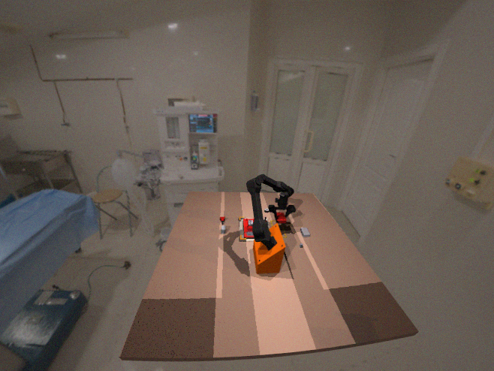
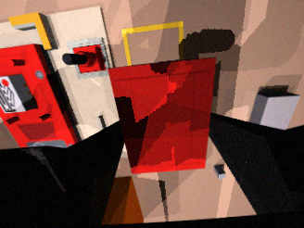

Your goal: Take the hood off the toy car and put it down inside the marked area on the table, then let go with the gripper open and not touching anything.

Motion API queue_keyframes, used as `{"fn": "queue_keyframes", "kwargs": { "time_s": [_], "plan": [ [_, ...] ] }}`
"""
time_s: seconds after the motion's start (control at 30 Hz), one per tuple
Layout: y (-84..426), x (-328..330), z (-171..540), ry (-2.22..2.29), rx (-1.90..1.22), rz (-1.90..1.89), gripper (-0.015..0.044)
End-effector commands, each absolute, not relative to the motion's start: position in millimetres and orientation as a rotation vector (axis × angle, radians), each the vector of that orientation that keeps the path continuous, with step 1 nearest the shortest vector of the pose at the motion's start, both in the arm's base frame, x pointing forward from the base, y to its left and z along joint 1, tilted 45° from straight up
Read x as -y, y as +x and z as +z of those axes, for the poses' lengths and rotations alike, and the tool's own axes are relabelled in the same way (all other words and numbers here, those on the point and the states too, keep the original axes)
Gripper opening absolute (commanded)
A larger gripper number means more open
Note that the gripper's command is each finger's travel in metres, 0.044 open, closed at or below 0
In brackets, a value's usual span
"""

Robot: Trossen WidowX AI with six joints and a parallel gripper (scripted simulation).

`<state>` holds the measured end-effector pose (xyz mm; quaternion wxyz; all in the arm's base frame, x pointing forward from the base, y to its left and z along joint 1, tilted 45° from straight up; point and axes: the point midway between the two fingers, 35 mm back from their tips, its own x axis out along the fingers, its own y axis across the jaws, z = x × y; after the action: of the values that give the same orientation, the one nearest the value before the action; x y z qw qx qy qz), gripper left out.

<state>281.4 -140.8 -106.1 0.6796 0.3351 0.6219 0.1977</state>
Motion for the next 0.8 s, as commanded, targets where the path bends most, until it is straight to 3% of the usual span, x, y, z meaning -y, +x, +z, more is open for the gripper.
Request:
{"fn": "queue_keyframes", "kwargs": {
  "time_s": [0.0,0.77],
  "plan": [
    [282.1,139.1,-109.2,0.755,-1.394,0.441,0.0],
    [286.5,124.8,-124.8,0.755,-1.394,0.44,0.0]
  ]
}}
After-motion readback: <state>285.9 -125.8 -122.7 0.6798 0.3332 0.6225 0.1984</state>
